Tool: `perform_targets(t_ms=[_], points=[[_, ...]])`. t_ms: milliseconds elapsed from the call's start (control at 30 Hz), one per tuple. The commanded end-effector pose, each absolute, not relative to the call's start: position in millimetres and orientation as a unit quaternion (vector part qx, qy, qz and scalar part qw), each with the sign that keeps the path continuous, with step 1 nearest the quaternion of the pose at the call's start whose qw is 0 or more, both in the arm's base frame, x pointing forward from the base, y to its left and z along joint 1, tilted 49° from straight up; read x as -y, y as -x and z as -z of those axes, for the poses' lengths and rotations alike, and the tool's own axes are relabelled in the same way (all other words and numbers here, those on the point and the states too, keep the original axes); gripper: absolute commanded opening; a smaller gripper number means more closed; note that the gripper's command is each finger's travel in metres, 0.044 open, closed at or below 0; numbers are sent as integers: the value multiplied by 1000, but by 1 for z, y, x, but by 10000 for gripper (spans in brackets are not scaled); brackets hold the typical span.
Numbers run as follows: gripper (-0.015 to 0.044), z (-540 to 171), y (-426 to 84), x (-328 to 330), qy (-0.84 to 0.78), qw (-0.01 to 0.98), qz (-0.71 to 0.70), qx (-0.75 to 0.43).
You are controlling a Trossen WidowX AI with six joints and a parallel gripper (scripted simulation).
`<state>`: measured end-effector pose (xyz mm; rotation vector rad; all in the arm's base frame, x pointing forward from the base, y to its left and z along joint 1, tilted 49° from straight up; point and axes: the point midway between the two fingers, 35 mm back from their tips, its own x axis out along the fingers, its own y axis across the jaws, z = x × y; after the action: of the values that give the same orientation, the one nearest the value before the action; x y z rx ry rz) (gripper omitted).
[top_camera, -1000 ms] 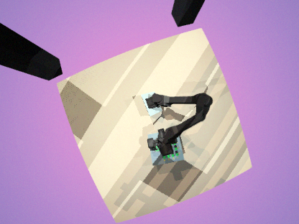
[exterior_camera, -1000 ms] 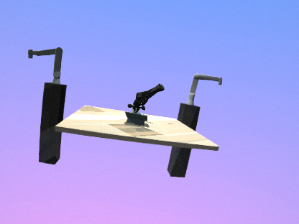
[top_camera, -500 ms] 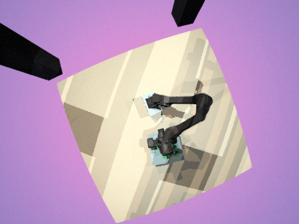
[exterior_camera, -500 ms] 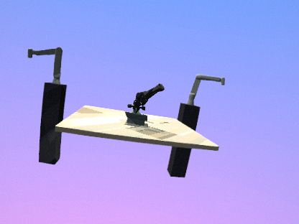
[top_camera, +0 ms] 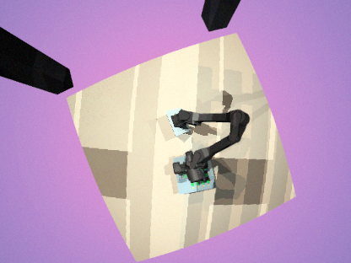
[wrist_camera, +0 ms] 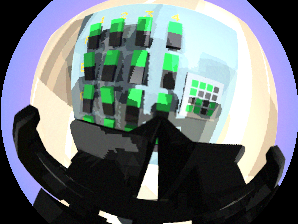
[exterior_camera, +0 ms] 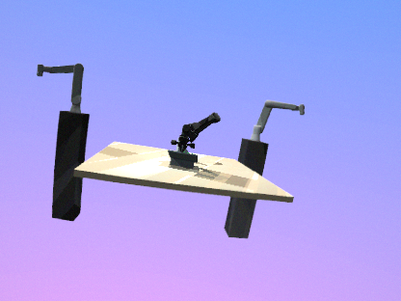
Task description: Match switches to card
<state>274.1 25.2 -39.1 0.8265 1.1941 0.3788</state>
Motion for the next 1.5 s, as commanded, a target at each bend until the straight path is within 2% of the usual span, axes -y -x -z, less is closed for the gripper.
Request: perform_targets(t_ms=[0,1100,1467], points=[[0,40,-273,-26,-377,730,-169,-544],[0,43,-275,-29,-377,730,-170,-544],[0,0,-255,16,-374,723,-173,-554]])
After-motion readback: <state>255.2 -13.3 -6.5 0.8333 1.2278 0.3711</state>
